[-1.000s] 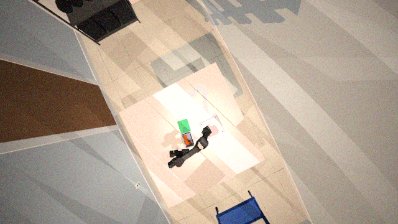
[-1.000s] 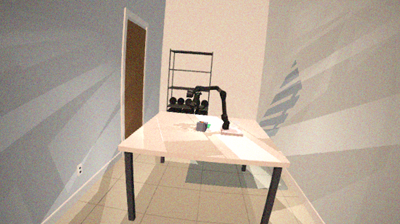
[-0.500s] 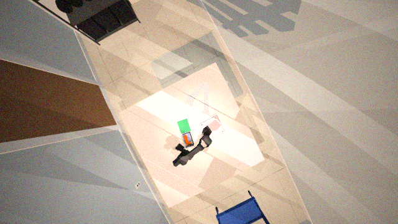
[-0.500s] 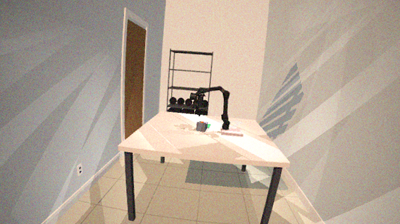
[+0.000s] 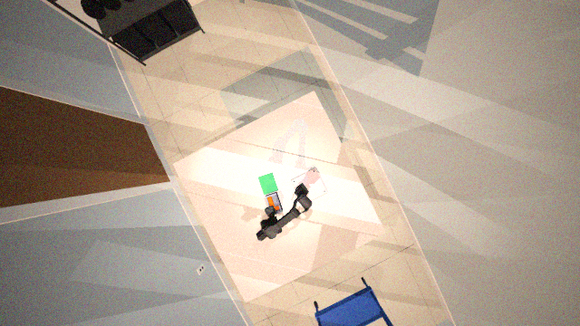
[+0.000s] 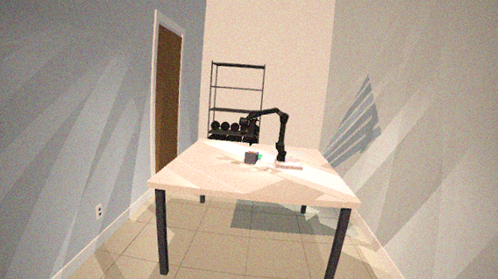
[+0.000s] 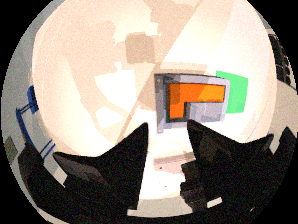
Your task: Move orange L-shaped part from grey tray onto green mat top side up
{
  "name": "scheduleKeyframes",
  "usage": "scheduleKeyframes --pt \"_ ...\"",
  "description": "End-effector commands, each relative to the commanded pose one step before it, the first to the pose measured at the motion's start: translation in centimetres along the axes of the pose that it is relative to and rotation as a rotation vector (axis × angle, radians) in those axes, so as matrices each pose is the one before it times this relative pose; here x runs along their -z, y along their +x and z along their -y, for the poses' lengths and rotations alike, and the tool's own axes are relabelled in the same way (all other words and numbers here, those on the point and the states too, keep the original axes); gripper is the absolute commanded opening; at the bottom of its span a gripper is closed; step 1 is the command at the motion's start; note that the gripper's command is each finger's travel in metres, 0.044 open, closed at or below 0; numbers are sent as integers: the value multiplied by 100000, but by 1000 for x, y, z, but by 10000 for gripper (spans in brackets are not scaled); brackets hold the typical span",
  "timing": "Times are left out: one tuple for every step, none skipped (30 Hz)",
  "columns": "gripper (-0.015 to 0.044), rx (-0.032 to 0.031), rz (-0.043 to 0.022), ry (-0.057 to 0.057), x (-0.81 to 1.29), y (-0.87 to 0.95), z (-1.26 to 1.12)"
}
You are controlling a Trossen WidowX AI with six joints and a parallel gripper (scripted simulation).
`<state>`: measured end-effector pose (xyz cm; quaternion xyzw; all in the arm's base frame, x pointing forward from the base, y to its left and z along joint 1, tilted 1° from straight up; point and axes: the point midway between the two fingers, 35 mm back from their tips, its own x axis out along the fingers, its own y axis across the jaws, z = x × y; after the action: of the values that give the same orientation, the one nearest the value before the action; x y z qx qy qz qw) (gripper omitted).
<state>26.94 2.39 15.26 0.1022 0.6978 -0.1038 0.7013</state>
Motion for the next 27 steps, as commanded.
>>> scheduleKeyframes --pt "180 -570 -57 1496 37 602 -147" --pt "180 1 6 0 -56 543 -24" --pt "180 2 6 0 -57 705 -24" --pt "180 3 5 0 -46 900 -20" --pt "180 5 3 0 -15 1129 -7" --pt "180 7 -1 0 29 1060 11" --pt "180 8 -4 0 66 1002 27" --pt "180 7 -6 0 80 795 33" --pt "180 5 -5 0 62 498 26" --pt "180 2 -2 0 23 170 10" --pt "180 0 0 0 0 0 0" --pt "180 0 0 0 0 0 0" --pt "180 0 0 0 0 0 0" --pt "180 0 0 0 -2 28 -1" --pt "180 0 0 0 -3 53 -1" --pt "180 0 0 0 -5 79 -2" --pt "180 0 0 0 -6 106 -3" --pt "180 0 0 0 -7 133 -3" --pt "180 0 0 0 -7 157 -3" --pt "180 0 0 0 -7 167 -3" --pt "180 0 0 0 -6 167 -2" --pt "180 0 0 0 -5 167 -2" --pt "180 0 0 0 -4 167 -2" --pt "180 0 0 0 -3 167 -1" --pt "180 0 0 0 -2 167 -1" --pt "180 0 0 0 -1 167 0" --pt "180 0 -1 0 0 166 0"
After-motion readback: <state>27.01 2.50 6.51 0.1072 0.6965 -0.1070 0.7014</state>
